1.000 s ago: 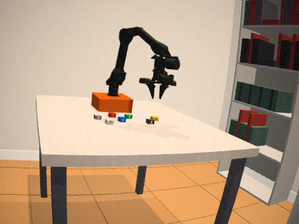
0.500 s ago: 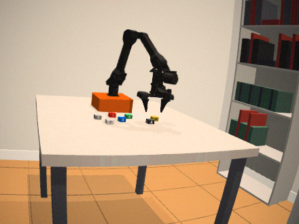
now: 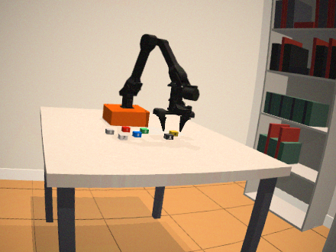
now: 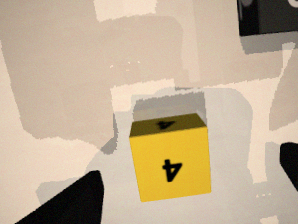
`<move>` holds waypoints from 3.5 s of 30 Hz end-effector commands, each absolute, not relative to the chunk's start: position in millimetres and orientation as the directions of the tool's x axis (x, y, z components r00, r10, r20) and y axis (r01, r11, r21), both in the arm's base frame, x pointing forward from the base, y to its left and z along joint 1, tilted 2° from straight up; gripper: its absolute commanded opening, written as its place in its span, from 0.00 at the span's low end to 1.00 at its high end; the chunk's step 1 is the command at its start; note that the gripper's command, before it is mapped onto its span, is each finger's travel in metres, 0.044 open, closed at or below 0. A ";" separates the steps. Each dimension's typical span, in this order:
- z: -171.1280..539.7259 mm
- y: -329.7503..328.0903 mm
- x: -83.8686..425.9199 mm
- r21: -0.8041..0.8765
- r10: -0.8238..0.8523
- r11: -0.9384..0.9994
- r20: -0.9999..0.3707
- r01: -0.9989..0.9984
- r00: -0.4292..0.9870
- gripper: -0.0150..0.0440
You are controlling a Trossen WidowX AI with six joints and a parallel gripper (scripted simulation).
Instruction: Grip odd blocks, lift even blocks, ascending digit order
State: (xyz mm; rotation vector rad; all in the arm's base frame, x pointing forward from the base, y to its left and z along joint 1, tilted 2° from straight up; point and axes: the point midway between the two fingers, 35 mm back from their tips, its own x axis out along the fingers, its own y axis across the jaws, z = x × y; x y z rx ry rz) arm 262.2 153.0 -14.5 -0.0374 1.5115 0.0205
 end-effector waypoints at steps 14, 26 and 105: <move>-22.8 152.1 260.1 -0.013 -0.011 0.999 -0.999 -0.035 0.049 0.46; -22.8 152.1 260.1 -0.013 -0.011 0.999 -0.999 -0.035 0.049 0.46; 94.6 153.8 254.8 -0.012 -0.011 0.999 -0.999 -0.035 0.050 0.58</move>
